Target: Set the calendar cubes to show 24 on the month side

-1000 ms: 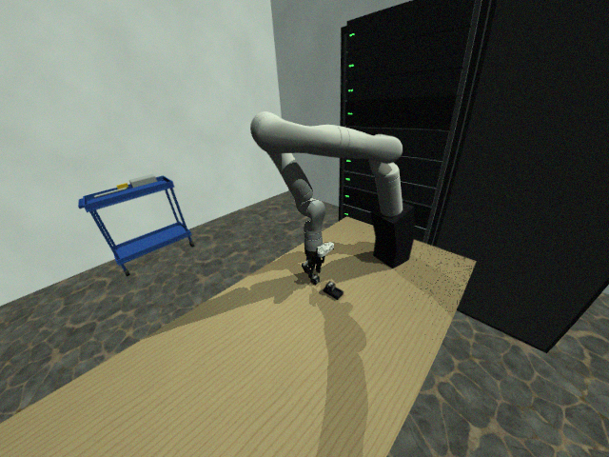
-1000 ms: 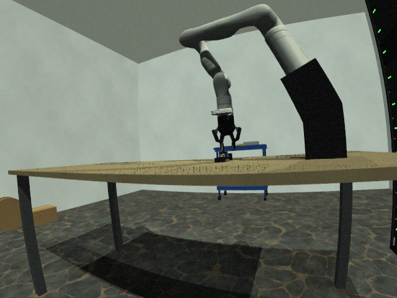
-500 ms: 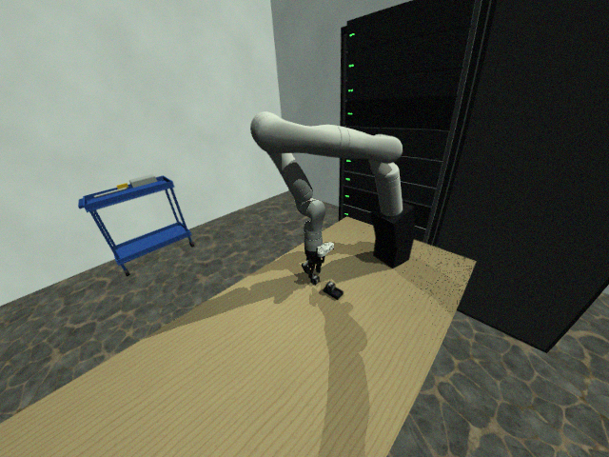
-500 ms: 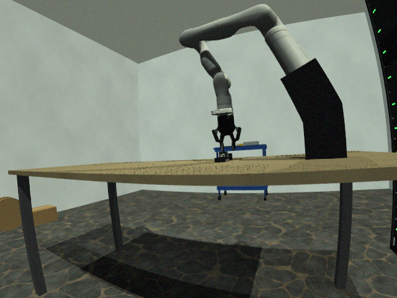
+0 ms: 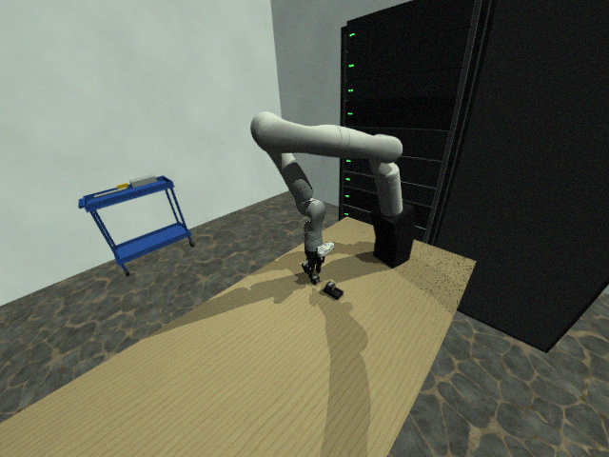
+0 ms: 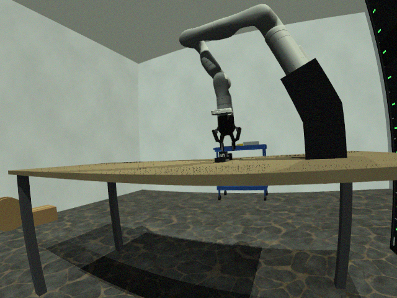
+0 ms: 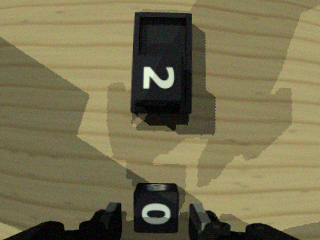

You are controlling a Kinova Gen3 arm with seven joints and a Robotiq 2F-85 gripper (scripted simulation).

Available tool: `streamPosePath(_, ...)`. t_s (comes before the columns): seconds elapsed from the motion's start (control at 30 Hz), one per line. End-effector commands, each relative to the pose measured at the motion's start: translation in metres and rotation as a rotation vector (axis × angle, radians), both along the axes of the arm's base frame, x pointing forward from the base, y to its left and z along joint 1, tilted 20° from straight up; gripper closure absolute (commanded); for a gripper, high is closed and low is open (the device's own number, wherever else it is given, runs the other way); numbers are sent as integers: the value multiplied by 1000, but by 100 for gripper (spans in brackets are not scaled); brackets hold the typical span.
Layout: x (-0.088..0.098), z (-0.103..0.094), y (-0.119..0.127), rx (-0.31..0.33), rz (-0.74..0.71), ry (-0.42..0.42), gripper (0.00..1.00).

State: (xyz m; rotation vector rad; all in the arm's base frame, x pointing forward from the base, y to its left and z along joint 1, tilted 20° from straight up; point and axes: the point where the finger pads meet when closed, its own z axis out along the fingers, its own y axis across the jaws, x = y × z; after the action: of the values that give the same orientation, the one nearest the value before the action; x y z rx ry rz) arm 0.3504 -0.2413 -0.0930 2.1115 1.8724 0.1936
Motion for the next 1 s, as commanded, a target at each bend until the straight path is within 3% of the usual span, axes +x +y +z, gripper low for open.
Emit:
streamPosePath(0.0,1,1,-1,-2,-5,-5,54)
streamPosePath(0.97,3,-7,-2,-1,-5,-4,54)
